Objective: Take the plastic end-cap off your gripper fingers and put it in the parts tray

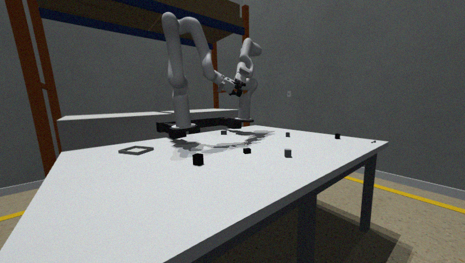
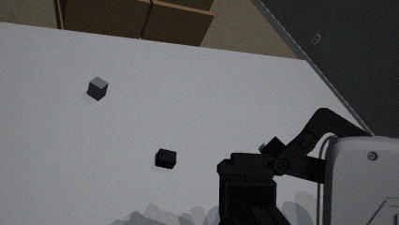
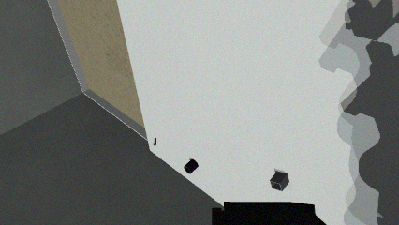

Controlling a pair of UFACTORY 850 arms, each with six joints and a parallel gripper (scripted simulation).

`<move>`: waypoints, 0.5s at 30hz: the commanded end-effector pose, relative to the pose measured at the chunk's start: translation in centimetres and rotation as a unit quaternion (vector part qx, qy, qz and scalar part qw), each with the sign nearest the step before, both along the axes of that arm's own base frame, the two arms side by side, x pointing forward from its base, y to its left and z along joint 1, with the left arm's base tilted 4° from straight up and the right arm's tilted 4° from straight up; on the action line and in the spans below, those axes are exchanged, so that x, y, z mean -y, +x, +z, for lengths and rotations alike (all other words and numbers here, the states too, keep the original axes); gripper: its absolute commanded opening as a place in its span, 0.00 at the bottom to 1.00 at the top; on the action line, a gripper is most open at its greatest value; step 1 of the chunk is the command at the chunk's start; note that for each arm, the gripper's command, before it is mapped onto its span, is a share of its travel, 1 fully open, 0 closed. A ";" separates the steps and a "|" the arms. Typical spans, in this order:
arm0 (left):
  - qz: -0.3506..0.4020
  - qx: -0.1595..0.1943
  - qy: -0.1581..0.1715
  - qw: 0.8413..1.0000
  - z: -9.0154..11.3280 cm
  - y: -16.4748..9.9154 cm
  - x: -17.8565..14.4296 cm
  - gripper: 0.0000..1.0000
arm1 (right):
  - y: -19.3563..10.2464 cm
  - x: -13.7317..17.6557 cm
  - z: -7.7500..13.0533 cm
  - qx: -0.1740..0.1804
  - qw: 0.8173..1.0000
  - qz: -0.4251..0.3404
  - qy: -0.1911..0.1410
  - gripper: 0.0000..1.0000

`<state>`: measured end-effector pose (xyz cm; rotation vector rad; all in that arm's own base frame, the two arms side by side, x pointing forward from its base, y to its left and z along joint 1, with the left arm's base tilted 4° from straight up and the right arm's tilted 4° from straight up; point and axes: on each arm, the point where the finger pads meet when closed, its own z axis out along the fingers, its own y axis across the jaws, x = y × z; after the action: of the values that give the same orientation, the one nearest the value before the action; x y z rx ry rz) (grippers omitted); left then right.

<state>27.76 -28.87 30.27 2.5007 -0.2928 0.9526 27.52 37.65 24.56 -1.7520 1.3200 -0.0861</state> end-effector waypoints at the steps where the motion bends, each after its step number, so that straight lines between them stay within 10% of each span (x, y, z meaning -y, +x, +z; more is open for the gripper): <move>1: 0.001 0.001 0.000 1.000 0.3 -0.2 -0.1 0.00 | 0.0 -0.1 0.1 0.001 1.000 0.000 0.001 0.00; 15: 0.001 0.001 0.000 1.000 0.7 -0.5 -0.4 0.00 | 0.0 -0.1 0.1 0.001 1.000 0.000 0.001 0.00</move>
<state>27.39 -28.56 30.69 2.5010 -0.2927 0.9528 27.52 37.65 24.56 -1.7520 1.3200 -0.0861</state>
